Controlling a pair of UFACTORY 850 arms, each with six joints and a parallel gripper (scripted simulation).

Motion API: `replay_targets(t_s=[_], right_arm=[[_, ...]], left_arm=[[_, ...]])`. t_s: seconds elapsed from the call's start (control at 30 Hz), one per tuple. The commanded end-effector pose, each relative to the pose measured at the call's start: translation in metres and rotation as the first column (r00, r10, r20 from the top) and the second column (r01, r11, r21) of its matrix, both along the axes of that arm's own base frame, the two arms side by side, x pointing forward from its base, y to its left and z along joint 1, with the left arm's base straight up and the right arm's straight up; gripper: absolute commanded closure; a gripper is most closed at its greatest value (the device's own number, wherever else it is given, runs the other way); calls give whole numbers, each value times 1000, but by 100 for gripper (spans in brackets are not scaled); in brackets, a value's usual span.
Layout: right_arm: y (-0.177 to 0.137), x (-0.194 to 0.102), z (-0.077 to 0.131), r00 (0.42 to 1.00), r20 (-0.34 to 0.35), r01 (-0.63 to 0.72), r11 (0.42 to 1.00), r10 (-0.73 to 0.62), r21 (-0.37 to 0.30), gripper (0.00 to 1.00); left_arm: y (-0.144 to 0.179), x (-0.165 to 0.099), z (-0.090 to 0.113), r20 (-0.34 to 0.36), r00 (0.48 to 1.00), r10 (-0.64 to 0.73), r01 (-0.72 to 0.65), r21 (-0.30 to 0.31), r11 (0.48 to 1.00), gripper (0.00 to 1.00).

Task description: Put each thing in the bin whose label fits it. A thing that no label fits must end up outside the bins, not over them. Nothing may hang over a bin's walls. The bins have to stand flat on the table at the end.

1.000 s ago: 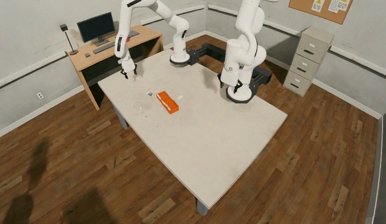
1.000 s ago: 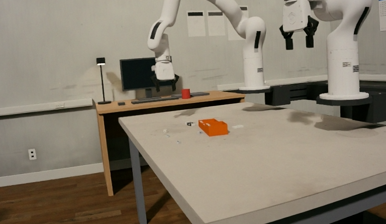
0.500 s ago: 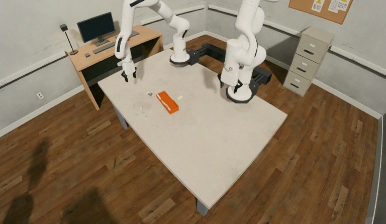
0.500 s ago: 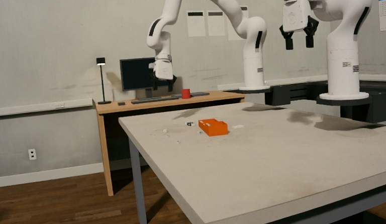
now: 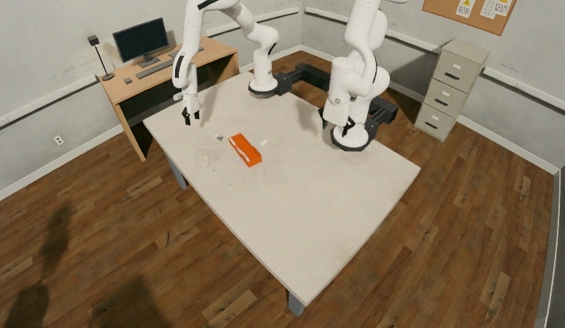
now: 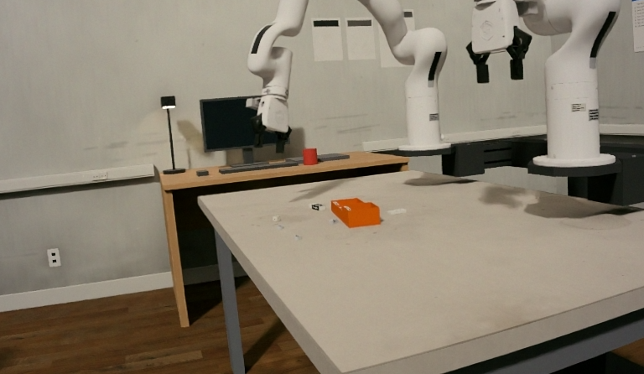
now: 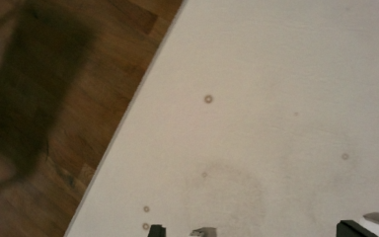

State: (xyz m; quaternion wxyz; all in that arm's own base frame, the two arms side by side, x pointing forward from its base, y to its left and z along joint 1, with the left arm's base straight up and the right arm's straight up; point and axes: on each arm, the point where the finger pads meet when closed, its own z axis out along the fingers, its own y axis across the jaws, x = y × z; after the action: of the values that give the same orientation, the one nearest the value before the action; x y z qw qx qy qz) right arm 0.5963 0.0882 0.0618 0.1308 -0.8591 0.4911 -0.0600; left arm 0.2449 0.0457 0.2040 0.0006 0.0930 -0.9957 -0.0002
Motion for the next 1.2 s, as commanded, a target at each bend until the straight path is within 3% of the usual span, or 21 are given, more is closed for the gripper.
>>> replay_targets(t_s=[0.0, 0.23, 0.53, 0.6, 0.83, 1.03, 1.17], right_arm=[[20, 4, 4, 995, 68, -73, 997, 75, -31, 0], [51, 0, 7, 972, 96, -200, 971, 213, -128, 0], [88, -20, 10, 922, 59, -360, 902, 384, -236, 0], [89, -21, 10, 922, 59, -360, 902, 384, -236, 0], [118, -47, 10, 858, -15, -496, 820, 514, -288, 0], [128, -58, 10, 838, -38, -530, 795, 545, -293, 0], [144, -77, 10, 791, -84, -600, 744, 606, -294, 0]], left_arm=[[0, 1, 0, 1, 1000, 0, 0, 0, 1000, 0], [0, 1, 0, 1, 1000, 0, 0, 0, 1000, 0], [0, 1, 0, 1, 1000, 0, 0, 0, 1000, 0], [0, 1, 0, 1, 1000, 0, 0, 0, 1000, 0], [0, 1, 0, 1, 1000, 0, 0, 0, 1000, 0], [0, 1, 0, 1, 1000, 0, 0, 0, 1000, 0], [0, 1, 0, 1, 1000, 0, 0, 0, 1000, 0]])
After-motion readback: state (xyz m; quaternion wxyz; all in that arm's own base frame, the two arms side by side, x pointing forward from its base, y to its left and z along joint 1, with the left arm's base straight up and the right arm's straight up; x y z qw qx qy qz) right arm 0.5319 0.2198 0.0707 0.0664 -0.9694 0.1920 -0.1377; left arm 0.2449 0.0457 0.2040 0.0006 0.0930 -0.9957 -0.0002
